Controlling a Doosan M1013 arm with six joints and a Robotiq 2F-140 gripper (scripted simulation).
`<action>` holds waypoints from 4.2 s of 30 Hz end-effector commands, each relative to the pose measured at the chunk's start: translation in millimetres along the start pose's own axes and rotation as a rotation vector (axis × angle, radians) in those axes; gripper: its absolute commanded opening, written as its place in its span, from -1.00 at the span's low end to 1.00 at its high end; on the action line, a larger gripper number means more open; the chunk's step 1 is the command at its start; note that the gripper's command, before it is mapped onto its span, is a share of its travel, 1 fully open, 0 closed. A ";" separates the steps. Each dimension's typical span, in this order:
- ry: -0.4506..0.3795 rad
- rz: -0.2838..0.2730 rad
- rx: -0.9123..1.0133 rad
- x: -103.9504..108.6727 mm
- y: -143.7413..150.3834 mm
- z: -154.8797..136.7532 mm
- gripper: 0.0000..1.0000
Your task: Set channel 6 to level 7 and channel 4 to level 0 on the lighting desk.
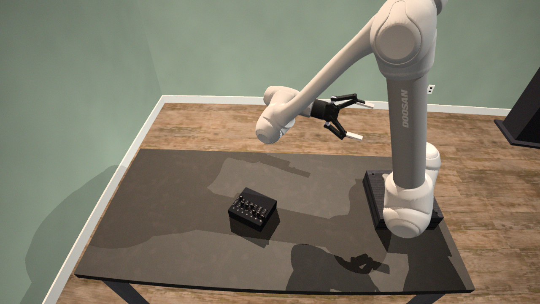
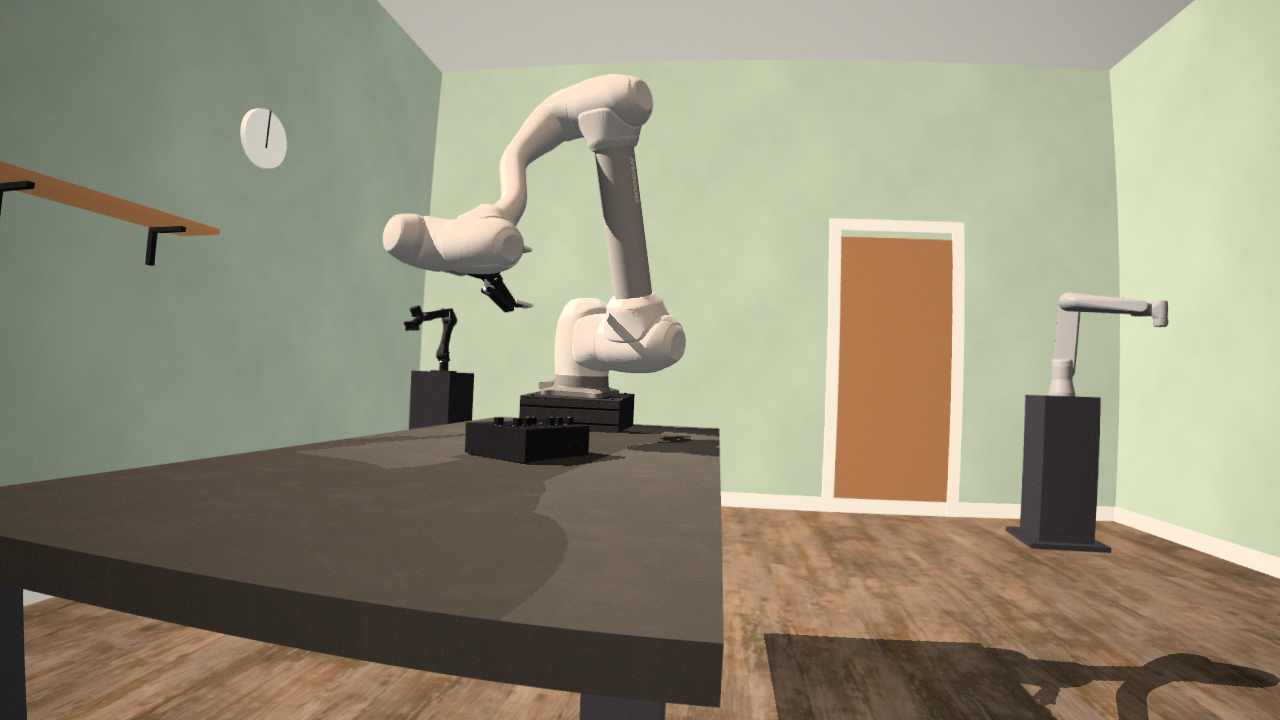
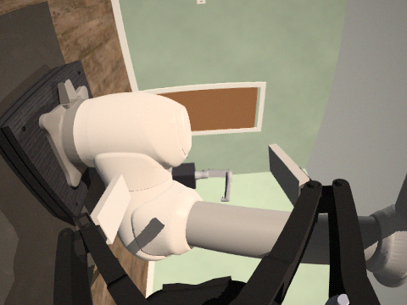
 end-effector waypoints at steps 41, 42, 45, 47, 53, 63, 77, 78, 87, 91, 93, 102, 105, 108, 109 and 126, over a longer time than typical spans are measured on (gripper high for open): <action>0.306 1.002 0.041 157.6 -142.5 -151.2 1.00; 0.306 1.002 0.041 161.3 -144.7 -154.4 1.00; 0.318 1.117 0.067 184.9 -150.9 -184.2 1.00; 0.323 1.220 0.095 205.8 -153.8 -213.3 1.00; 0.322 1.378 0.146 236.8 -153.1 -262.4 1.00; 0.312 1.496 0.191 258.3 -148.2 -302.5 1.00; 0.152 1.545 0.108 264.2 -187.7 -372.4 1.00; 0.152 1.545 0.108 264.2 -187.8 -372.6 1.00; 0.040 1.566 0.054 263.1 -214.4 -419.4 1.00; 0.040 1.566 0.054 263.1 -214.4 -419.4 1.00; 0.040 1.566 0.054 263.1 -214.4 -419.4 1.00; 0.040 1.566 0.054 263.1 -214.4 -419.4 1.00; 0.040 1.566 0.054 263.1 -214.4 -419.4 1.00; 0.040 1.566 0.054 263.1 -214.4 -419.4 1.00; 0.040 1.566 0.054 263.1 -214.4 -419.4 1.00; 0.040 1.566 0.054 263.1 -214.4 -419.4 1.00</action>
Point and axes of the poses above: the point where the finger pads meet when closed, its own x axis back along the fingers, its own y axis across the jaws, z = x × y, the point moved 9 cm from there along x, back along the fingers, and after that the axes turned 2 degrees about -x, right-handed, at the moved point
